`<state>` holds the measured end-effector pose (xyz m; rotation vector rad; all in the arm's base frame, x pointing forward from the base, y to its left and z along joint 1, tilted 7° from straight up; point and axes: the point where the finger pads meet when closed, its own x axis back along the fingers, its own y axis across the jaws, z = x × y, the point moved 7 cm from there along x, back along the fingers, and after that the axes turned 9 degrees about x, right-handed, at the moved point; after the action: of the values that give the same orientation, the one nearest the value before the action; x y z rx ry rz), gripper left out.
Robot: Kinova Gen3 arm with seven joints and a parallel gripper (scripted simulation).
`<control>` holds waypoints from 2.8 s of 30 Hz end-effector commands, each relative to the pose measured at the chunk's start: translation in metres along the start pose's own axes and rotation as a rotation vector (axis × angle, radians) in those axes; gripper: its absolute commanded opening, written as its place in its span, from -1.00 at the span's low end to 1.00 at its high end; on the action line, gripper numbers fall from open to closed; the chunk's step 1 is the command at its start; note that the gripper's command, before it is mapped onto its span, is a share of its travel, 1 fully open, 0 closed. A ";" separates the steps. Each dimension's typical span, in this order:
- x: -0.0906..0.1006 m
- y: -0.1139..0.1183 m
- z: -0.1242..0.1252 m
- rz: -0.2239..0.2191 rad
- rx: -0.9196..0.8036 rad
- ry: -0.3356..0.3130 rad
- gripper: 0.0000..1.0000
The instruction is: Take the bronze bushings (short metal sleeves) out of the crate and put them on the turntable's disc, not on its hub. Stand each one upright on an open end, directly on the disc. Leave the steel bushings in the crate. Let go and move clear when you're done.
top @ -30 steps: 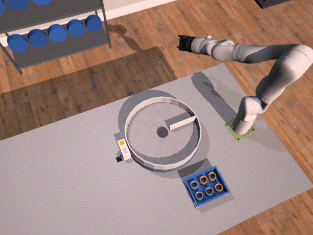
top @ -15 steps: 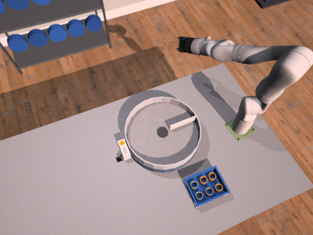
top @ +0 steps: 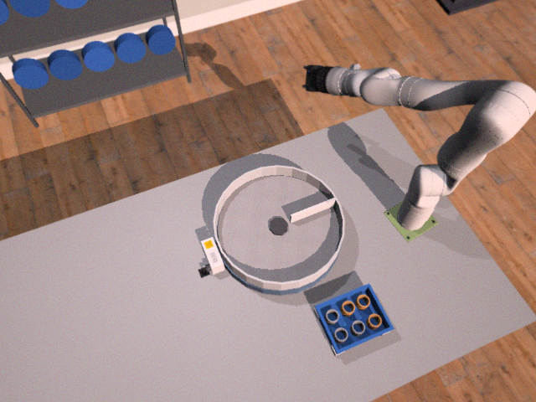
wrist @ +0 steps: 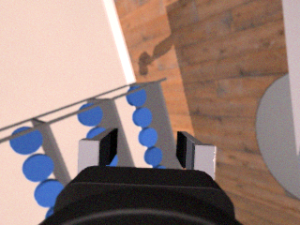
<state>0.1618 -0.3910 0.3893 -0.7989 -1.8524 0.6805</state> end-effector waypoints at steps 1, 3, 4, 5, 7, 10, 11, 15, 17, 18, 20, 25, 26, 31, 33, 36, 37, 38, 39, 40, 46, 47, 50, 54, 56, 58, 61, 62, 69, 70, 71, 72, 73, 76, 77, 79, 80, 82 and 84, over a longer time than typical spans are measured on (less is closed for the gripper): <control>0.004 0.004 -0.006 -0.017 -0.005 0.003 1.00; 0.003 0.004 -0.006 -0.019 -0.006 0.003 1.00; 0.003 0.004 -0.006 -0.019 -0.007 0.003 1.00; 0.002 0.003 -0.006 -0.014 -0.007 0.001 1.00; 0.002 0.003 -0.006 -0.015 -0.008 0.001 1.00; 0.002 0.003 -0.006 -0.015 -0.008 0.001 1.00; 0.006 0.010 -0.010 -0.041 -0.004 0.007 1.00; 0.006 0.010 -0.010 -0.043 -0.005 0.007 1.00; 0.004 0.009 -0.010 -0.036 -0.007 0.003 1.00; 0.004 0.009 -0.010 -0.036 -0.007 0.003 1.00; 0.004 0.009 -0.010 -0.036 -0.007 0.003 1.00; 0.007 0.015 -0.014 -0.063 -0.006 0.007 1.00; 0.007 0.015 -0.015 -0.060 -0.006 0.007 1.00; 0.011 0.023 -0.019 -0.091 -0.003 0.014 1.00; 0.010 0.024 -0.018 -0.095 -0.005 0.014 1.00; 0.010 0.022 -0.019 -0.084 -0.005 0.010 1.00; 0.010 0.022 -0.018 -0.085 -0.005 0.011 1.00; 0.014 0.030 -0.023 -0.118 -0.002 0.018 1.00; 0.013 0.030 -0.022 -0.119 -0.003 0.018 1.00; 0.017 0.036 -0.027 -0.140 0.001 0.022 1.00; 0.038 0.081 -0.053 -0.295 0.024 0.043 1.00; 0.042 0.088 -0.057 -0.321 0.028 0.048 1.00; 0.047 0.095 -0.061 -0.346 0.032 0.052 1.00; 0.063 0.124 -0.075 -0.446 0.036 0.069 1.00; 0.072 0.137 -0.081 -0.494 0.062 0.075 1.00; 0.081 0.151 -0.087 -0.541 0.073 0.084 1.00; 0.094 0.169 -0.094 -0.607 0.090 0.099 1.00; 0.099 0.175 -0.096 -0.629 0.096 0.104 1.00; 0.120 0.202 -0.106 -0.725 0.123 0.127 1.00; 0.124 0.206 -0.107 -0.743 0.129 0.132 1.00; 0.127 0.211 -0.109 -0.760 0.134 0.136 1.00; 0.131 0.215 -0.110 -0.776 0.139 0.141 1.00; 0.134 0.219 -0.111 -0.791 0.143 0.145 1.00; 0.140 0.224 -0.112 -0.816 0.146 0.154 1.00; 0.140 0.224 -0.112 -0.816 0.146 0.154 1.00; 0.140 0.224 -0.112 -0.816 0.146 0.154 1.00; 0.140 0.224 -0.112 -0.816 0.146 0.154 1.00; 0.141 0.224 -0.112 -0.816 0.146 0.155 1.00; 0.141 0.225 -0.112 -0.817 0.146 0.155 1.00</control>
<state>0.2709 -0.1311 0.3414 0.0335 -1.7519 0.2230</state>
